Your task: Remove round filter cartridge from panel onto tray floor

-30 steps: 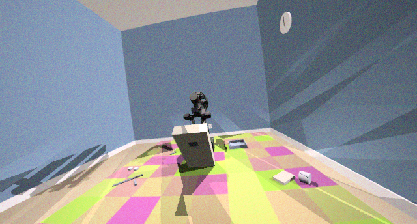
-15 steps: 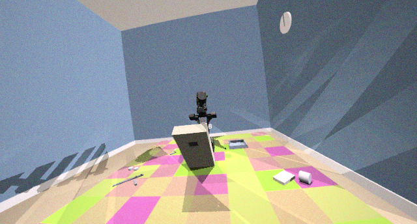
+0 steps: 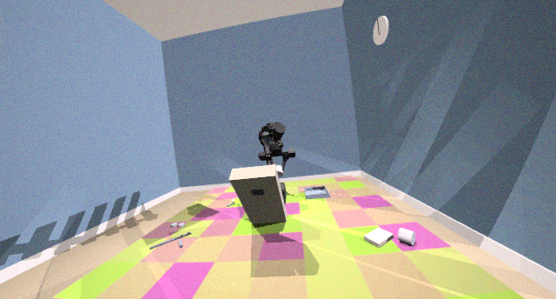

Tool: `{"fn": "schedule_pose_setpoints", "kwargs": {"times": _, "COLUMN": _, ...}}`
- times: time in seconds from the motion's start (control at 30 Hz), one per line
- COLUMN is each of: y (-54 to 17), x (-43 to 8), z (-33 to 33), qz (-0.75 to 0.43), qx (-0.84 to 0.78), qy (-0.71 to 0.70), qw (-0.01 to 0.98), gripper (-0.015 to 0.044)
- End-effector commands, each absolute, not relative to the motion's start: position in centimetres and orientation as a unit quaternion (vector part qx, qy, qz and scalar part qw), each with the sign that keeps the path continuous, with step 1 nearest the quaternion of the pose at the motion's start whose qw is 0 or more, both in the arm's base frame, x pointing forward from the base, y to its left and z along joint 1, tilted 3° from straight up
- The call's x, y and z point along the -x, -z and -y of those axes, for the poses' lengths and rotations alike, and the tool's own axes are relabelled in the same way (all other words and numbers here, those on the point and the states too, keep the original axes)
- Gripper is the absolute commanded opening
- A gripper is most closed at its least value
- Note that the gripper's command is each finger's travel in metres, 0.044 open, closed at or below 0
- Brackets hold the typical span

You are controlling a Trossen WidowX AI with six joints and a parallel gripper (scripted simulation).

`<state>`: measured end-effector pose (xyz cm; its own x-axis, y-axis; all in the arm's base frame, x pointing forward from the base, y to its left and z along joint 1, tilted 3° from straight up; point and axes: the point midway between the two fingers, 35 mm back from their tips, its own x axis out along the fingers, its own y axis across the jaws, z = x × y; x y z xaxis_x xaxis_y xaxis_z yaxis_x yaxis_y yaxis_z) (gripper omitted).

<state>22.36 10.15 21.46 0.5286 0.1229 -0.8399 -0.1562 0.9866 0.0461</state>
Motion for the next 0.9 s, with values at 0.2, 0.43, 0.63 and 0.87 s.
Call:
{"fn": "schedule_pose_setpoints", "kwargs": {"times": 0.2, "y": -21.5, "x": -20.5, "z": -13.8, "qz": -0.471, "qx": 0.074, "qy": -0.173, "qw": 0.862, "gripper": 0.0000}}
{"fn": "schedule_pose_setpoints", "kwargs": {"times": 0.43, "y": -21.7, "x": -18.7, "z": -16.4, "qz": -0.456, "qx": 0.115, "qy": -0.243, "qw": 0.848, "gripper": 0.0000}}
{"fn": "schedule_pose_setpoints", "kwargs": {"times": 0.63, "y": -21.8, "x": -16.9, "z": -18.4, "qz": -0.444, "qx": 0.150, "qy": -0.301, "qw": 0.831, "gripper": 0.0000}}
{"fn": "schedule_pose_setpoints", "kwargs": {"times": 0.87, "y": -21.8, "x": -14.4, "z": -20.6, "qz": -0.426, "qx": 0.190, "qy": -0.368, "qw": 0.804, "gripper": 0.0000}}
